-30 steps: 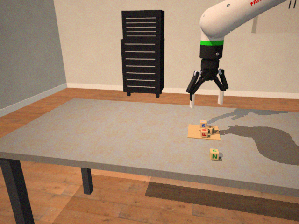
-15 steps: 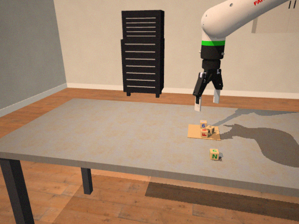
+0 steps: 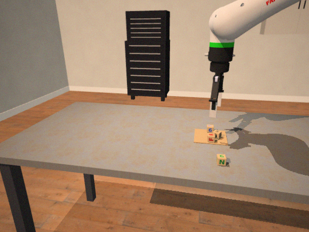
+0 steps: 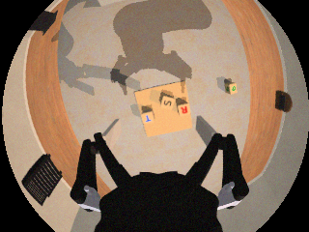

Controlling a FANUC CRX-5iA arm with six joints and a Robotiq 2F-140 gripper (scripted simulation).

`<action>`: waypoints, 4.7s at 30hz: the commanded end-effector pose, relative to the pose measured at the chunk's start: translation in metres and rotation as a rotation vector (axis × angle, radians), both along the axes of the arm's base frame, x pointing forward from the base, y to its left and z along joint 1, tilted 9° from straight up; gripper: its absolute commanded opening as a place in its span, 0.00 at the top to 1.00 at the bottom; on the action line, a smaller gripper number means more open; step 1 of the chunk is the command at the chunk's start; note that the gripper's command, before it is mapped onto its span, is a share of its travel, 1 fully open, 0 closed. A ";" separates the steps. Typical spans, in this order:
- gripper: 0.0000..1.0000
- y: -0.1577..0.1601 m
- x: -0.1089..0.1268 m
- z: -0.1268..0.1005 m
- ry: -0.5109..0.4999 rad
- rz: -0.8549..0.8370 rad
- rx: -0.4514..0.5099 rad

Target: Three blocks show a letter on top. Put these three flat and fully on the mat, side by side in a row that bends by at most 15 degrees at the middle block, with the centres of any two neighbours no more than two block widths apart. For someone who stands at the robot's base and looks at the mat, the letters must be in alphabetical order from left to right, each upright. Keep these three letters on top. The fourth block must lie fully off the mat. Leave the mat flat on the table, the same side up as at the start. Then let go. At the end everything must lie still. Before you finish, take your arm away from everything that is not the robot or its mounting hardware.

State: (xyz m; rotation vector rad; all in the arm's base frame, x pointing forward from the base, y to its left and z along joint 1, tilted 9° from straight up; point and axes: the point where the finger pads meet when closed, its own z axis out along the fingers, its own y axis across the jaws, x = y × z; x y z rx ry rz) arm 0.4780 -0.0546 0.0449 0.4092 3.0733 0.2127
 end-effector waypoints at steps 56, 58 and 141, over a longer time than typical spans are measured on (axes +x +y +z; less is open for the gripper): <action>0.67 0.028 -0.012 0.003 -0.172 1.260 -0.059; 0.67 0.028 -0.012 0.003 -0.172 1.260 -0.059; 0.67 0.034 -0.009 -0.048 -0.172 1.260 -0.059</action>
